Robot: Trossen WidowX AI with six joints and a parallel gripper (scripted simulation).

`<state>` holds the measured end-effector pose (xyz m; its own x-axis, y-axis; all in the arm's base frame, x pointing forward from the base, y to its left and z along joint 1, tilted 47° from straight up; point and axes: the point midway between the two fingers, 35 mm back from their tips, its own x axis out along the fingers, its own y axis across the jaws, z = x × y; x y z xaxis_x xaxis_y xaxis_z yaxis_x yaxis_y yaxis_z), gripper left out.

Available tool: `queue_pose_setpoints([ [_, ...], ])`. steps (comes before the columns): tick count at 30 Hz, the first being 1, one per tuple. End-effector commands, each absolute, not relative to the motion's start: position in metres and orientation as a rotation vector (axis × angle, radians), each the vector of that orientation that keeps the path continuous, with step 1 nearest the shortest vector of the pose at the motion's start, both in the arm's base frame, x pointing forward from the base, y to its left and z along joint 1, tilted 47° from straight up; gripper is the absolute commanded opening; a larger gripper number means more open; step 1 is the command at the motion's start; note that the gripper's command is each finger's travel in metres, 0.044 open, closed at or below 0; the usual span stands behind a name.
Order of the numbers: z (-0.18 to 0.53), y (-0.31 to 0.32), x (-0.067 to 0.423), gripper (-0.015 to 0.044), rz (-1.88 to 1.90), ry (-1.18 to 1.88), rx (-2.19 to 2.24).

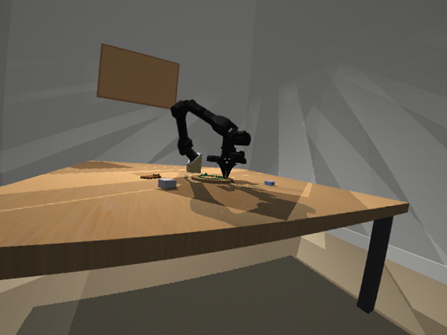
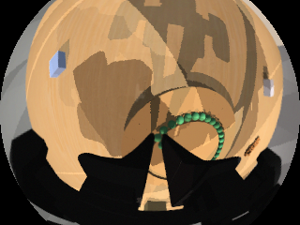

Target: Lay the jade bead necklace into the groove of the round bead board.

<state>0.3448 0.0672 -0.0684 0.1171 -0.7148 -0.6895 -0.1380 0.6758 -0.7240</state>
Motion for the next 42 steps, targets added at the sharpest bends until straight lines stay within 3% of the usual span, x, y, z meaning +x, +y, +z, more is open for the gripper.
queue_pose_setpoints([
  [1,-0.0682,0.0672,0.345,0.0,-0.489,1.418,-0.766],
  [42,-0.0687,0.0699,0.3444,0.0,-0.489,1.419,-0.778],
])
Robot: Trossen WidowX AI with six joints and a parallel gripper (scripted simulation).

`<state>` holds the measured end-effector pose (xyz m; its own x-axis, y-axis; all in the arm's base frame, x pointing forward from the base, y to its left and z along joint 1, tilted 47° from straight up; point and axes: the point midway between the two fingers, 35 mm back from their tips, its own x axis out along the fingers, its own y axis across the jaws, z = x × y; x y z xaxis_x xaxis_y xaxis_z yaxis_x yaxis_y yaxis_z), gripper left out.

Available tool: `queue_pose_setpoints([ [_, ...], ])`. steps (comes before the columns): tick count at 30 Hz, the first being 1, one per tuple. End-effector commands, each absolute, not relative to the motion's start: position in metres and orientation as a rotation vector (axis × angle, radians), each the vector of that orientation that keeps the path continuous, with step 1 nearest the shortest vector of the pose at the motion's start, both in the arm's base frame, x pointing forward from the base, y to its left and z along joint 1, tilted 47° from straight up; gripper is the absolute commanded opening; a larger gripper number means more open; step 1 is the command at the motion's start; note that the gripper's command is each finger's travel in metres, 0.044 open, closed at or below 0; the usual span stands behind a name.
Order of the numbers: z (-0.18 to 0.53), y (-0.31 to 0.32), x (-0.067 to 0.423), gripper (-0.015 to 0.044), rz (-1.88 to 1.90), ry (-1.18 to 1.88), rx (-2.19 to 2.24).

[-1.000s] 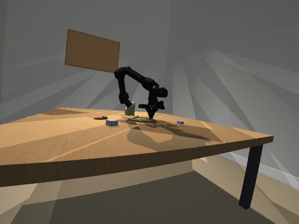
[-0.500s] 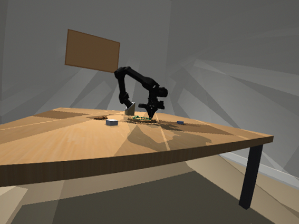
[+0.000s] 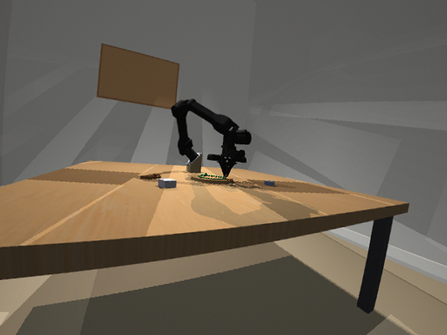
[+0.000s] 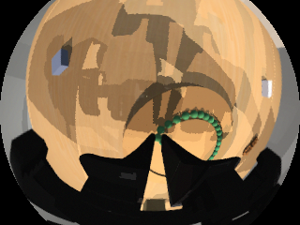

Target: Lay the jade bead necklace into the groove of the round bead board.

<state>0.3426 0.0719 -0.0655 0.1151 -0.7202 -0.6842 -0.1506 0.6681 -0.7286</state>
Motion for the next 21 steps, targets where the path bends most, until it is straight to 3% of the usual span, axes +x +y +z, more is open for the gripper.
queue_pose_setpoints([
  [1,-0.0698,0.0687,0.3446,0.0,-0.489,1.419,-0.778],
  [5,-0.0715,0.0669,0.3448,0.0,-0.489,1.419,-0.778],
  [21,-0.065,0.0737,0.3438,0.042,-0.489,1.419,-0.777],
])
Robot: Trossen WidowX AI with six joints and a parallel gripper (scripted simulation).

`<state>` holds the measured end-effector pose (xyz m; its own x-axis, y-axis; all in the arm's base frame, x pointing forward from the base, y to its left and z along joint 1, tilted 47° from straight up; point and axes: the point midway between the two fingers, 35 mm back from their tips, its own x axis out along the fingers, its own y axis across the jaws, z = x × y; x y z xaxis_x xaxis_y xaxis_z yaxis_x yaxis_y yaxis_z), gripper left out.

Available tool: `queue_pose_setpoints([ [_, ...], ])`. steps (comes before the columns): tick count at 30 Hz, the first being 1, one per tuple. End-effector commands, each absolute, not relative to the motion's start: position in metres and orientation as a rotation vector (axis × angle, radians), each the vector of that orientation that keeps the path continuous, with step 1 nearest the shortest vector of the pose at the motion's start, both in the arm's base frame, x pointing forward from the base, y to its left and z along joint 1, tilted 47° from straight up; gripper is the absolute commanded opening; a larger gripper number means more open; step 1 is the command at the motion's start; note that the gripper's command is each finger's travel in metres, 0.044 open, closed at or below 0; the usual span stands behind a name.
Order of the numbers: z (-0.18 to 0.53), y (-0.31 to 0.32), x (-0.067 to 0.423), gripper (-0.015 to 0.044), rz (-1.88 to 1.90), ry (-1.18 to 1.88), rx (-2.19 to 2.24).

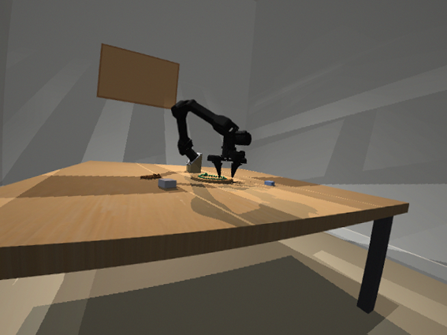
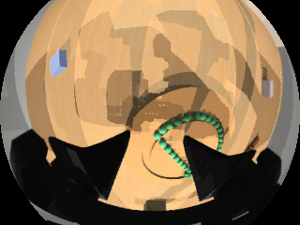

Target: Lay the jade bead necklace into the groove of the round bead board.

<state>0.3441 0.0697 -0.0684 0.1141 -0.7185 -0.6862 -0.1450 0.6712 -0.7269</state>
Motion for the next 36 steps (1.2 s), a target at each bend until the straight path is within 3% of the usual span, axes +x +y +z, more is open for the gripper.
queue_pose_setpoints([
  [1,-0.068,0.07,0.344,0.044,-0.489,1.422,-0.775],
  [20,-0.064,0.074,0.343,0.044,-0.488,1.42,-0.778],
  [32,0.0,0.038,0.307,0.0125,0.268,1.646,-1.548],
  [36,0.02,0.024,0.289,0.012,0.605,1.664,-1.822],
])
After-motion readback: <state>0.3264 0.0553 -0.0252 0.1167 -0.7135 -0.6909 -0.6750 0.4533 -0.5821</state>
